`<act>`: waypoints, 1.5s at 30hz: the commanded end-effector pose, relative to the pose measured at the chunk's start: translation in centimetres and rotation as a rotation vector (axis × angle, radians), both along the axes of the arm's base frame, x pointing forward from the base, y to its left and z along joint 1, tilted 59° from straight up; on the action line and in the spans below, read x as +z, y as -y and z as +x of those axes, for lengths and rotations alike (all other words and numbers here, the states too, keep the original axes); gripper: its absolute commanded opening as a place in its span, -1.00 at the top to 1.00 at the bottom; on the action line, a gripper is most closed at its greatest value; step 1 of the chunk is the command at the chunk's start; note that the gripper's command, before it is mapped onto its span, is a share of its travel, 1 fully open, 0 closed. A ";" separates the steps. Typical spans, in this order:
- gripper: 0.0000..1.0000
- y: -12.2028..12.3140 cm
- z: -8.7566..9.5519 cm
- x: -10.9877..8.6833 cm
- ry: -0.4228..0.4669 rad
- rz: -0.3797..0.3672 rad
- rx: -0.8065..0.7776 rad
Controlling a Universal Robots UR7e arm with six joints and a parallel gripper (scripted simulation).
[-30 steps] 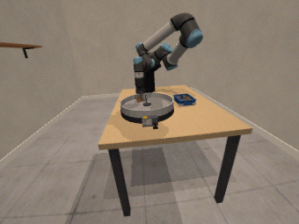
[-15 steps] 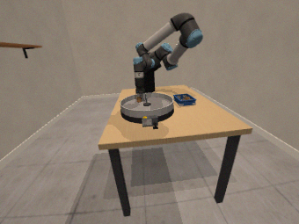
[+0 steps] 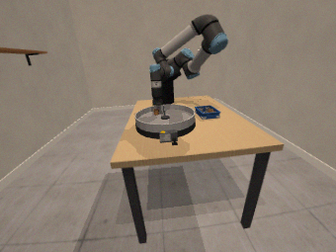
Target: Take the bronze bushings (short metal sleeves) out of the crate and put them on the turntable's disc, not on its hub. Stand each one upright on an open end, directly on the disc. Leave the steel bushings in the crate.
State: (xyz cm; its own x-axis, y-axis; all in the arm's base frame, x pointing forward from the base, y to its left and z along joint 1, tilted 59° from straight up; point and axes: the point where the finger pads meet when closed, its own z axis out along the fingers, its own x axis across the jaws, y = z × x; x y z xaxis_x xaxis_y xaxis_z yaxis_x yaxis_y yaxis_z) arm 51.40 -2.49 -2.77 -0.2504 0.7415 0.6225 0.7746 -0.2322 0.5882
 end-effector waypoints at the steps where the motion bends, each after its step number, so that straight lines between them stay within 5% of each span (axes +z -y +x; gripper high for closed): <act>1: 1.00 0.0 0.0 0.0 0.001 -0.001 -0.001; 4: 1.00 0.0 0.0 0.0 0.001 -0.001 -0.001; 5: 0.24 0.0 0.0 0.0 0.001 -0.001 -0.001; 45: 0.24 0.5 -0.4 0.4 0.001 -0.001 -0.001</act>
